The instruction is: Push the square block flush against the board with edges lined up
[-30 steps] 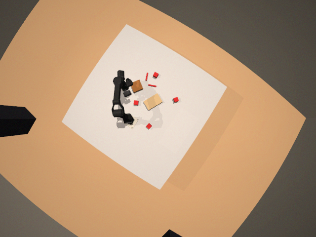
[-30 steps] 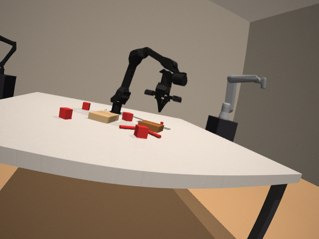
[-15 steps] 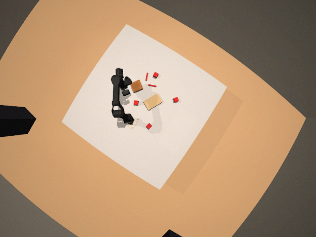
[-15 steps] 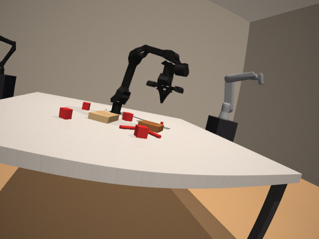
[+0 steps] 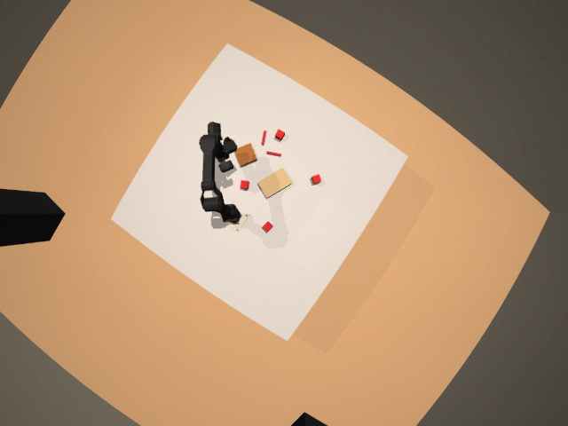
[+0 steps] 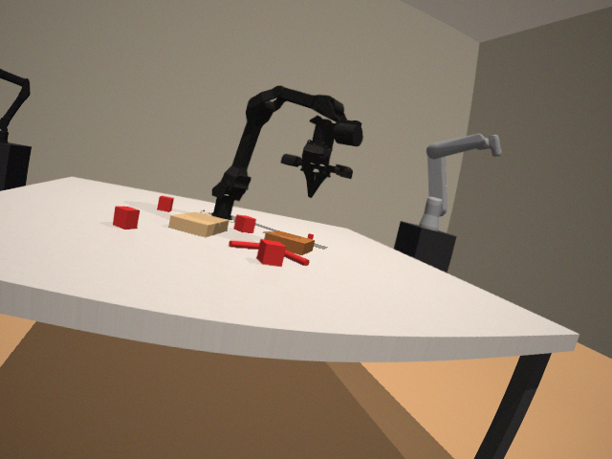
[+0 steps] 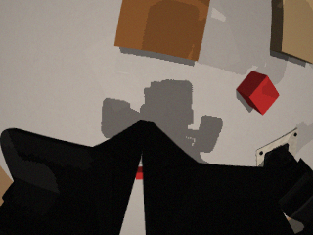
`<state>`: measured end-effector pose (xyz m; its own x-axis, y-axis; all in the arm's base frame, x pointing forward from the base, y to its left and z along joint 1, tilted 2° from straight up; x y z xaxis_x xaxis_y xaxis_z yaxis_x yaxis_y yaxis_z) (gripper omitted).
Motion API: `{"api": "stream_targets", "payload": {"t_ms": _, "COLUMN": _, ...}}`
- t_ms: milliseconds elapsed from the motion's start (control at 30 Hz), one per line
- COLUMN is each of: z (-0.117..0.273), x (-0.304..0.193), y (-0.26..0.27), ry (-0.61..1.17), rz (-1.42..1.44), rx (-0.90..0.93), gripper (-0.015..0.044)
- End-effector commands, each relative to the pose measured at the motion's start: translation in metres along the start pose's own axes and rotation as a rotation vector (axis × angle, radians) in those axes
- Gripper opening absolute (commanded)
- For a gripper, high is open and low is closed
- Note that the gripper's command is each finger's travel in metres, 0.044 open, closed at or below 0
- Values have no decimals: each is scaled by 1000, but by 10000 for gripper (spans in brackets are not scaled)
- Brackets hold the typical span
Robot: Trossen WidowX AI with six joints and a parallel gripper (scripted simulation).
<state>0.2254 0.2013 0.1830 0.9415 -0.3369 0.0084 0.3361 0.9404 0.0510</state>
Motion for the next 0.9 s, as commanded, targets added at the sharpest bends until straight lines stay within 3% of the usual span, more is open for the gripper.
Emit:
{"api": "stream_targets", "payload": {"t_ms": 0, "z": 1, "x": 0, "y": 0, "ry": 0, "rz": 1, "rx": -1, "gripper": 0}}
{"api": "stream_targets", "payload": {"t_ms": 367, "z": -1, "x": 1, "y": 1, "ry": 0, "rz": 22, "rx": 0, "gripper": 0}}
{"api": "stream_targets", "payload": {"t_ms": 867, "z": -19, "x": 24, "y": 25, "ry": -3, "rz": 529, "rx": 1, "gripper": 0}}
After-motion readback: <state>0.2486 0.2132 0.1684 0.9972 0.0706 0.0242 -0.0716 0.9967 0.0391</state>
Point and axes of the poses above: the point midway between the two fingers, 35 mm back from their tips, its own z axis back along the fingers, its own y axis across the jaws, x = y × z, the point moved 1 cm from there along z, back along the fingers, and after that the axes turned 10 degrees about z, right-handed, at the moved point
